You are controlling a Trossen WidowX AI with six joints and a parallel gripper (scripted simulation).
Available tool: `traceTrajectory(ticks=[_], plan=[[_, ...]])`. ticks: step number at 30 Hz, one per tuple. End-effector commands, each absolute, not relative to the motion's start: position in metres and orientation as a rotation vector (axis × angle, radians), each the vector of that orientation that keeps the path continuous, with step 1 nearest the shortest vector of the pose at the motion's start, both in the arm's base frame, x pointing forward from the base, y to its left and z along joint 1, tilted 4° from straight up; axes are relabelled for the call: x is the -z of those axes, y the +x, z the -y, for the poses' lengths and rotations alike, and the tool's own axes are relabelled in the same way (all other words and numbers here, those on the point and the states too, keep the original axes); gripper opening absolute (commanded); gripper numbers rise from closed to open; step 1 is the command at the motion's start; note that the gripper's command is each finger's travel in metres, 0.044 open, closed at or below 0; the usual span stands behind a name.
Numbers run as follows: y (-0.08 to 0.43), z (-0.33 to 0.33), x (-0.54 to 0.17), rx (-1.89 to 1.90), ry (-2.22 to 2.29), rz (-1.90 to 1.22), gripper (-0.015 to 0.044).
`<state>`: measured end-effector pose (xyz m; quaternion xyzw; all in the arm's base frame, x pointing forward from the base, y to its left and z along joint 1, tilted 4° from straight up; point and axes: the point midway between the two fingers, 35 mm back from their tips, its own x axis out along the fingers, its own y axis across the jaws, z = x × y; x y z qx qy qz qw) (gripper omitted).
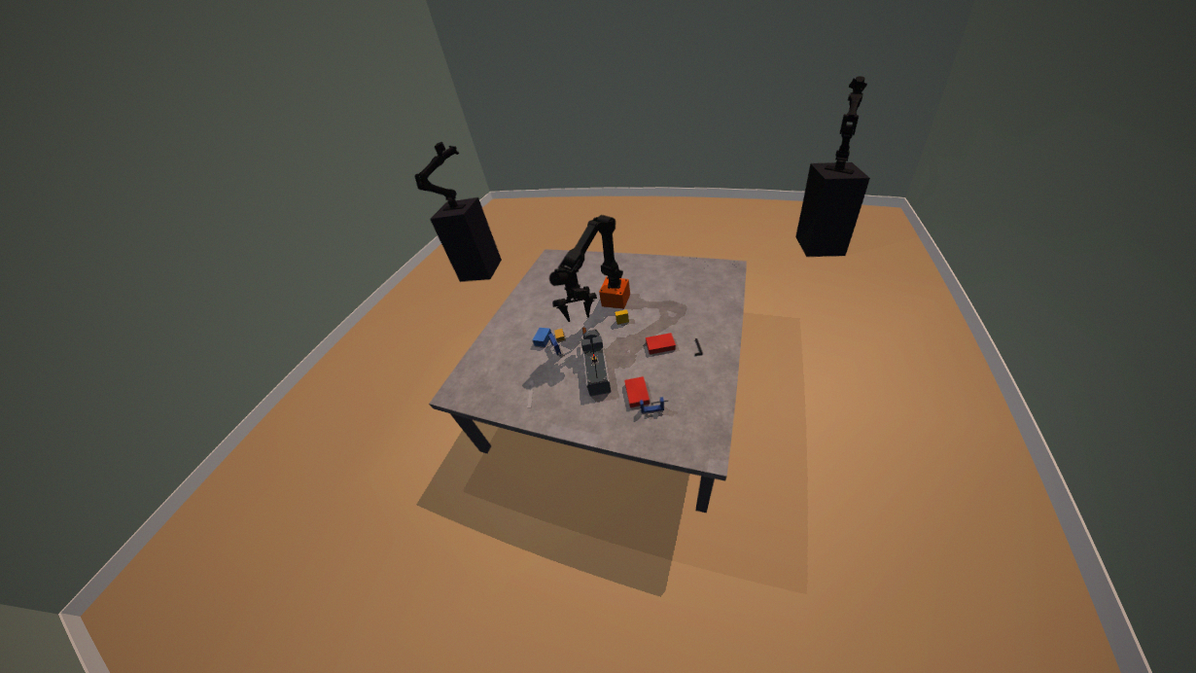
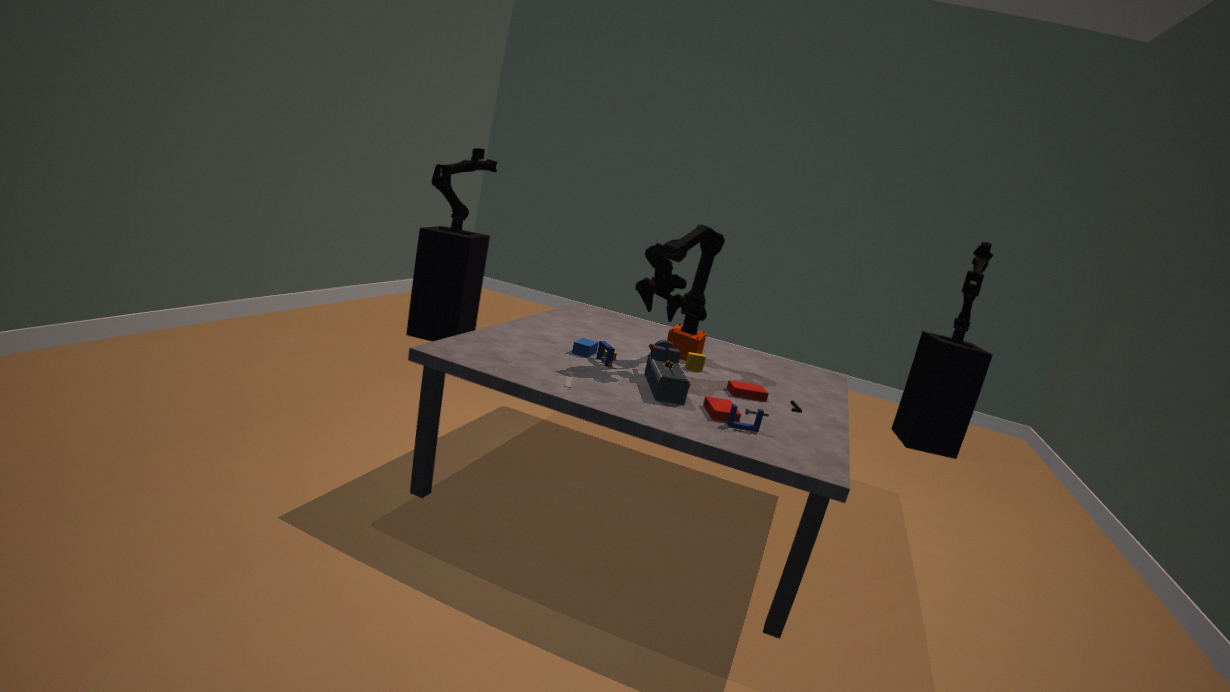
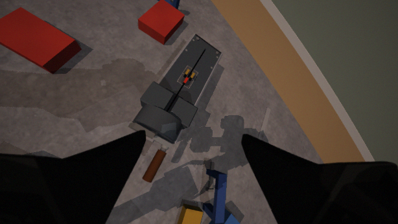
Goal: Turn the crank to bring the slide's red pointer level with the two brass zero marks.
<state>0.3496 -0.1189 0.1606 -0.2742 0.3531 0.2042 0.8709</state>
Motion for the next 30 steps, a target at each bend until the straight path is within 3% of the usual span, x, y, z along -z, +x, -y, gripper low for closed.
traceTrajectory(ticks=[1, 9, 30], plan=[[0.339, 0.120, -0.159, -0.358, -0.426, -0.723, 0.0440], [0.316, 0.120, -0.150, -0.222, -0.092, -0.687, 0.0440], [0.323, 0.118, -0.068, -0.219, -0.084, -0.686, 0.0440]])
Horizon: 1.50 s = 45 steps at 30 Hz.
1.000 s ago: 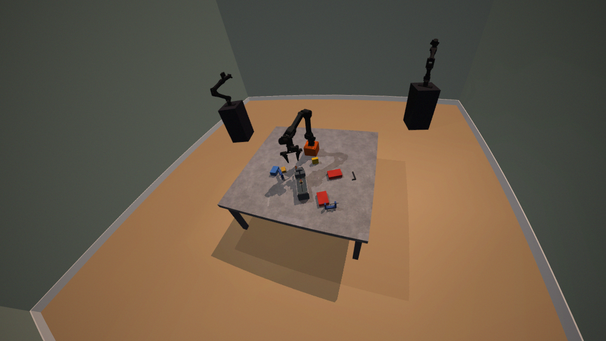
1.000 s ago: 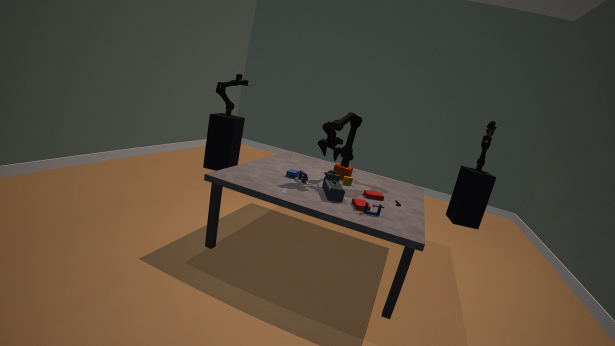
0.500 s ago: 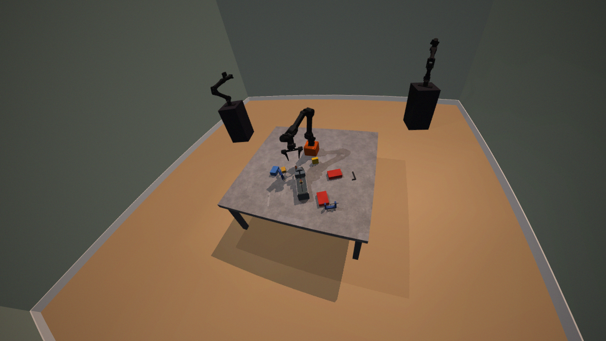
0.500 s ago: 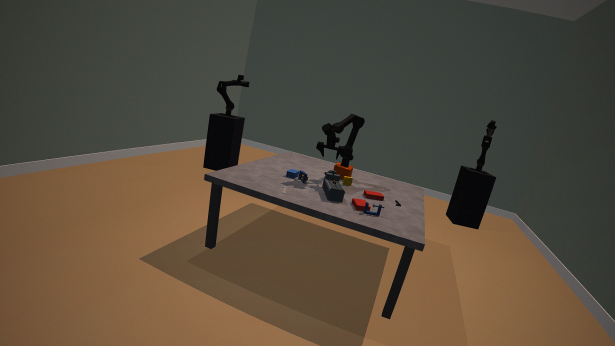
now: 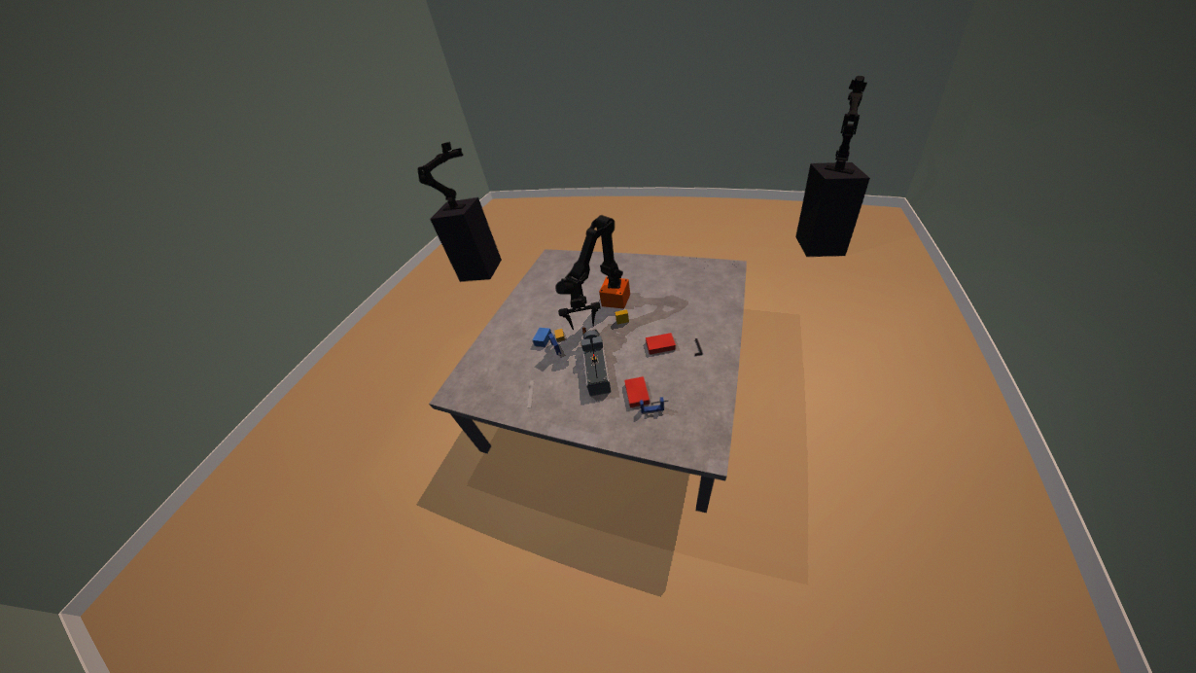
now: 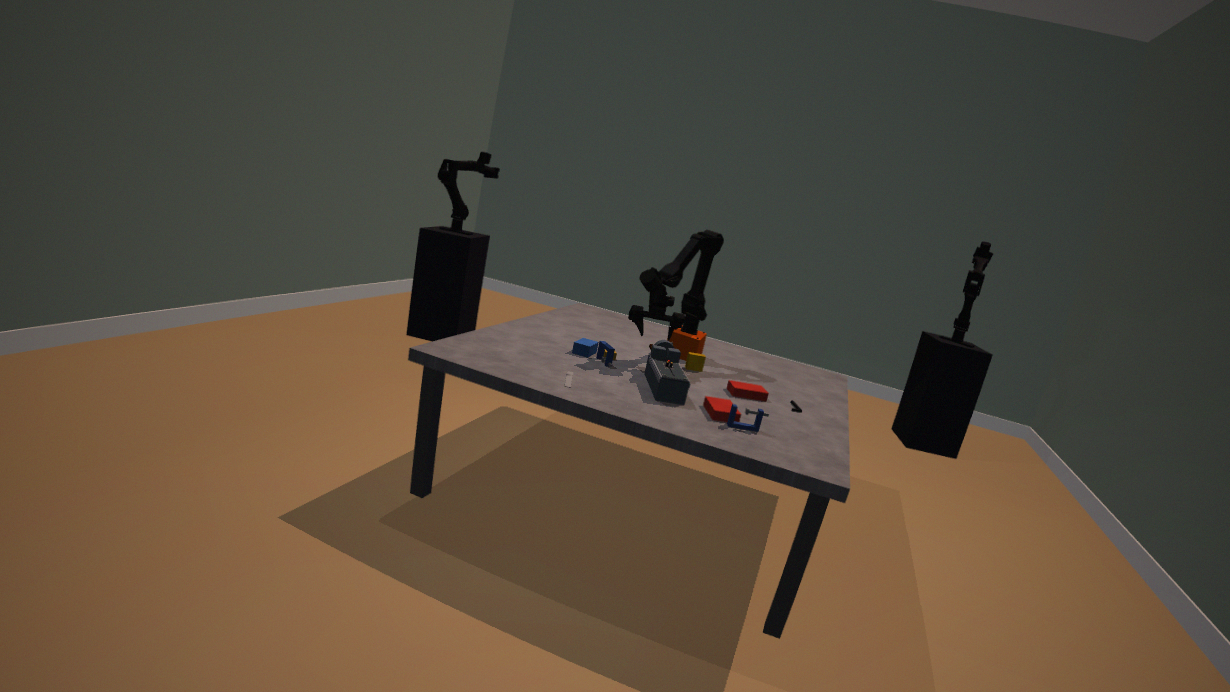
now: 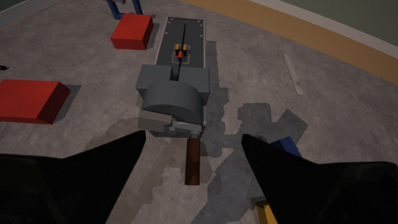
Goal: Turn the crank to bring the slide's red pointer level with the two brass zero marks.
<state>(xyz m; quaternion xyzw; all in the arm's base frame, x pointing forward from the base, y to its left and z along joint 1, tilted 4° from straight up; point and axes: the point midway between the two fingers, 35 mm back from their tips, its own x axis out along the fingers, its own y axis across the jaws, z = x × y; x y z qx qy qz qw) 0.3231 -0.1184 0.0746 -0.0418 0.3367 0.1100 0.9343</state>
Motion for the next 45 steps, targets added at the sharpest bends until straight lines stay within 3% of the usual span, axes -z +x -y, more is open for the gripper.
traceTrajectory(ticks=[1, 41, 45], plan=[[0.323, 0.118, -0.068, -0.219, -0.084, -0.686, 0.0440], [0.328, 0.117, -0.009, -0.220, -0.083, -0.687, 0.0440], [0.328, 0.117, -0.009, -0.220, -0.083, -0.687, 0.0335]])
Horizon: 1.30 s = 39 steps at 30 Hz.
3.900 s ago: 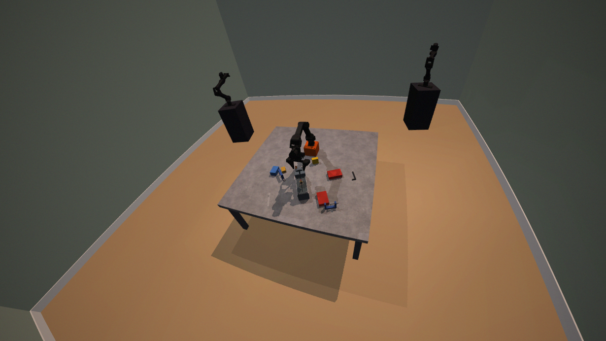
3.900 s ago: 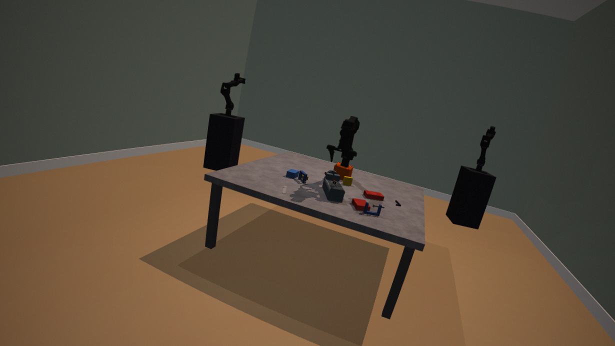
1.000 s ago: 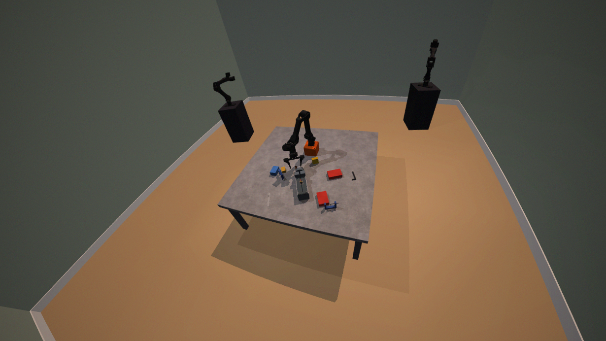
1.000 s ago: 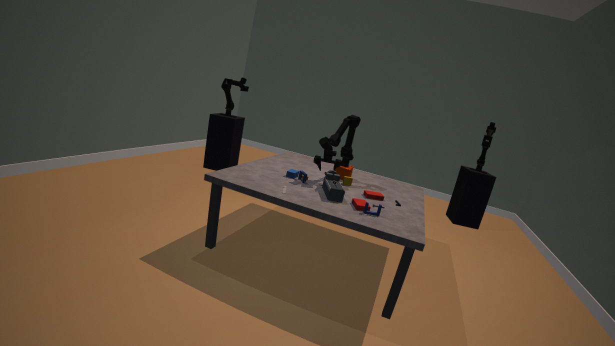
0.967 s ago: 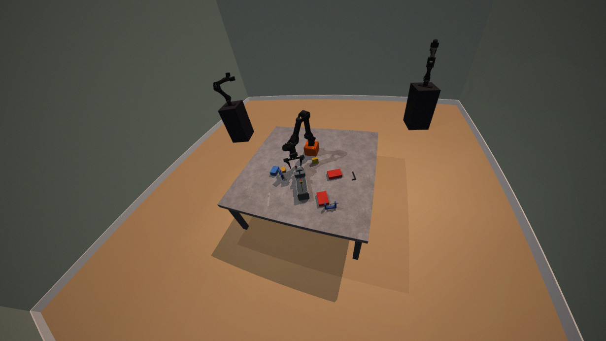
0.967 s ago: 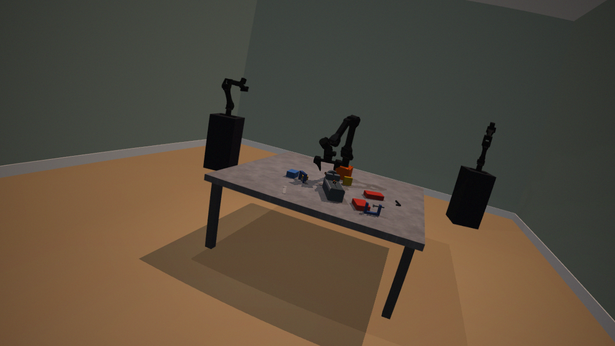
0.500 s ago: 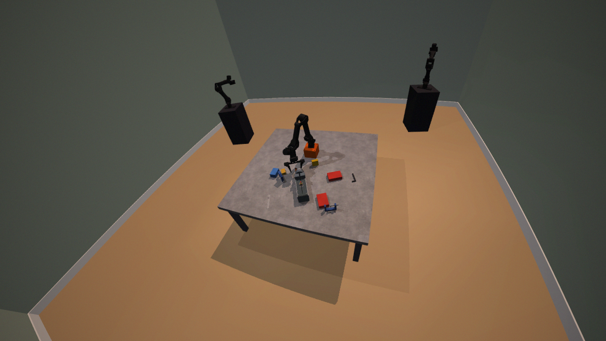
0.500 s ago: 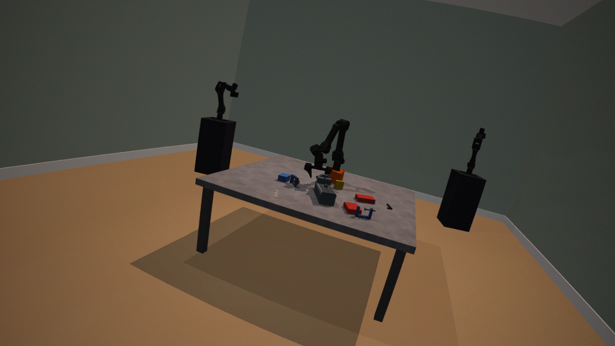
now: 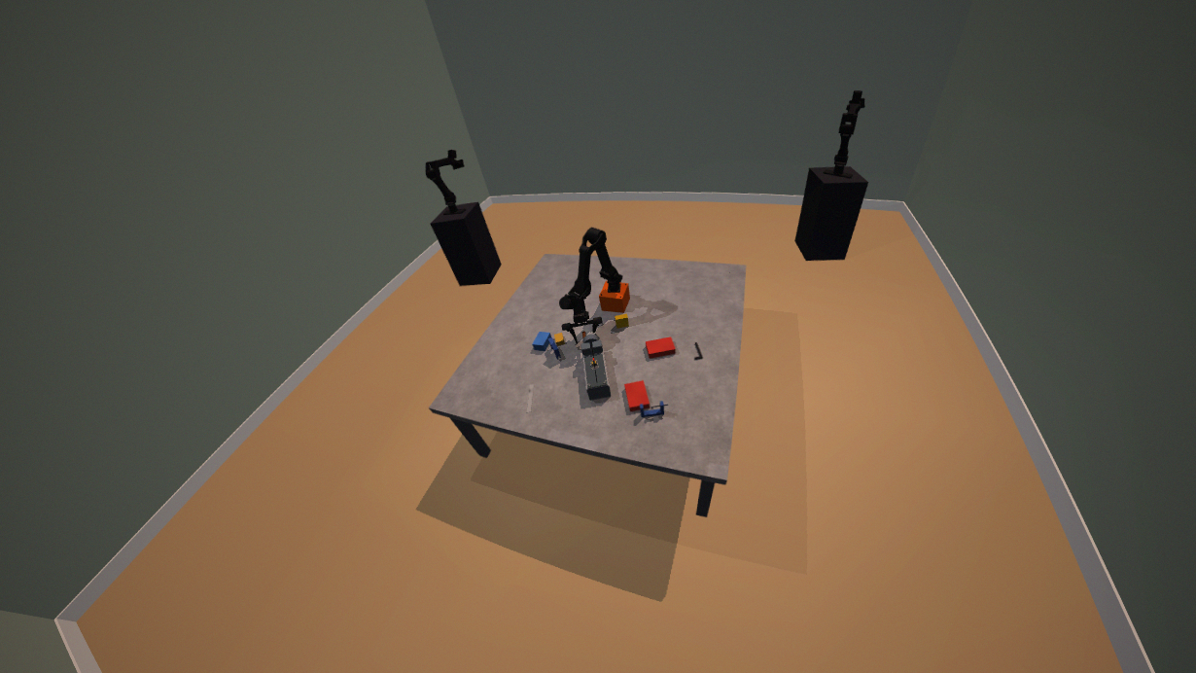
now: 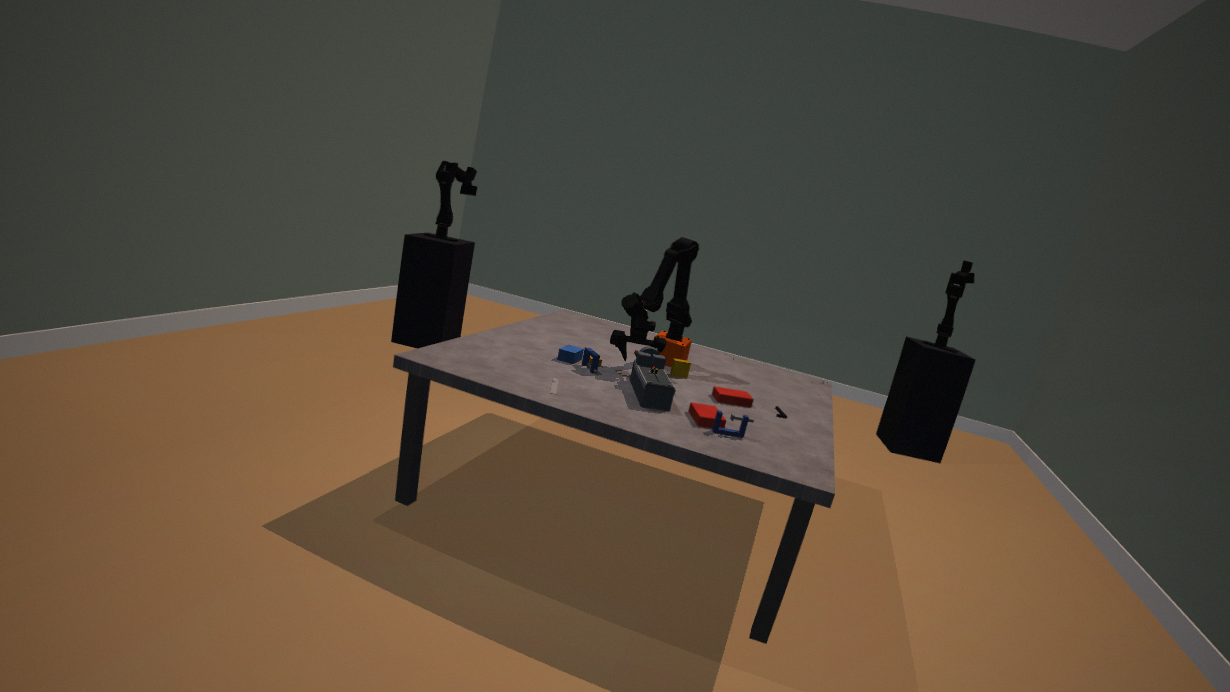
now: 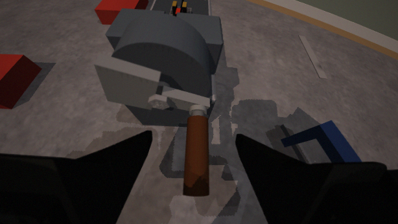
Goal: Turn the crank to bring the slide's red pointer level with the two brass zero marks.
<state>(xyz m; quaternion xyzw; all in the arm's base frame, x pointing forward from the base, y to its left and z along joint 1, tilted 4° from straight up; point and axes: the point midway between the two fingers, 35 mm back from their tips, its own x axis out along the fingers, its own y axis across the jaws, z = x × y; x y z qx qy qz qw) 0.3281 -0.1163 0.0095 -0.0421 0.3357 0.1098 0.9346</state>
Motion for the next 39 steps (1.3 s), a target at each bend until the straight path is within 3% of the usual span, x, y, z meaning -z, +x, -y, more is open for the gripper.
traceTrajectory(ticks=[1, 13, 39], plan=[[0.328, 0.117, -0.009, -0.220, -0.083, -0.687, 0.0309], [0.328, 0.117, -0.009, -0.220, -0.083, -0.687, 0.0000], [0.327, 0.103, 0.011, -0.220, -0.082, -0.687, 0.0000]])
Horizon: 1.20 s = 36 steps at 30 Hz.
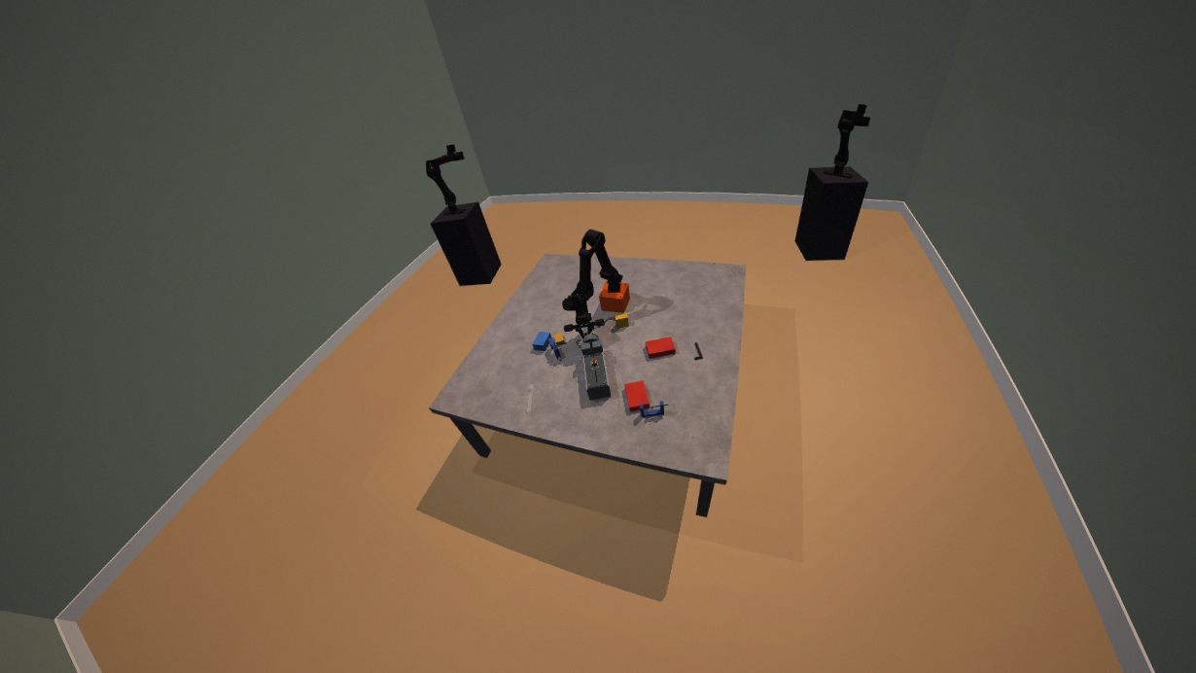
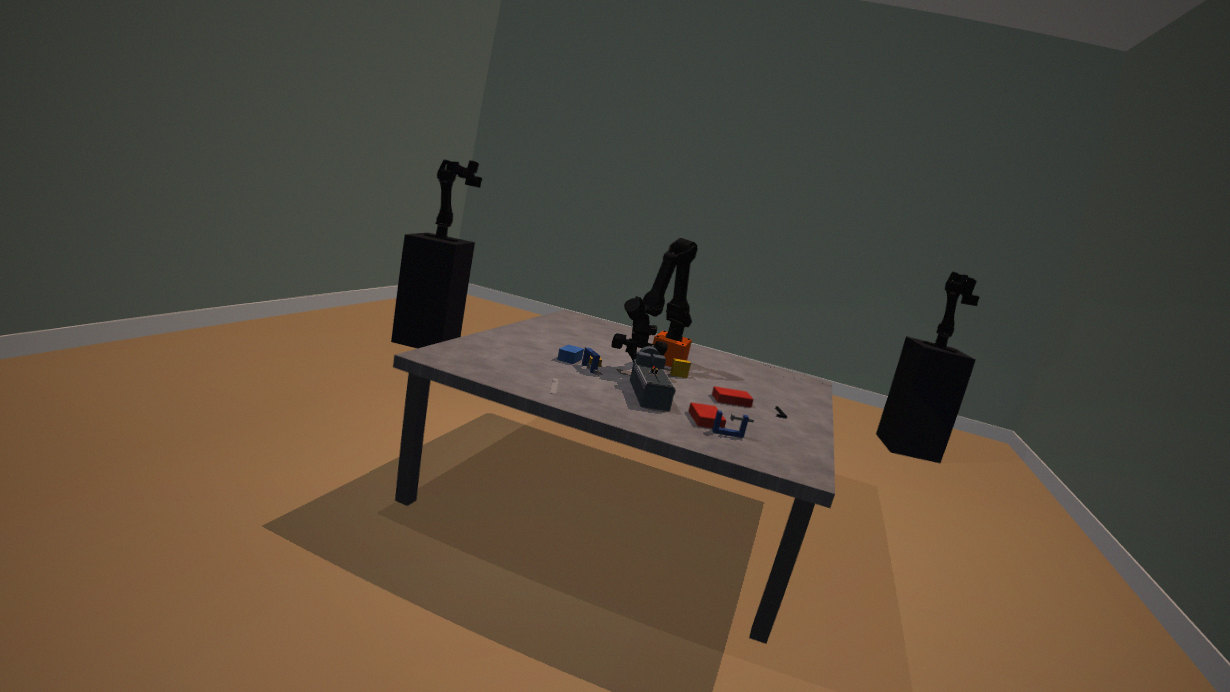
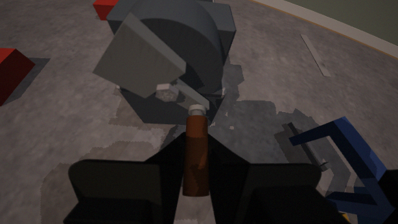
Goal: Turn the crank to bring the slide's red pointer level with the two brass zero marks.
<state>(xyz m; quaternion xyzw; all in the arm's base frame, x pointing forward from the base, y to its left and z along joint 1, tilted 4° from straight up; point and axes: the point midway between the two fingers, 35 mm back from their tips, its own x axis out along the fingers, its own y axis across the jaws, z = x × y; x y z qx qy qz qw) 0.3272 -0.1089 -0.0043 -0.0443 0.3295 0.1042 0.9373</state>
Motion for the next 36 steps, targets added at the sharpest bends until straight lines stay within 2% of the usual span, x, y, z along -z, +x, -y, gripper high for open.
traceTrajectory(ticks=[1, 36], plan=[[0.327, 0.102, 0.011, -0.220, -0.081, -0.687, 0.0000], [0.323, 0.086, 0.015, -0.221, -0.080, -0.687, 0.0000]])
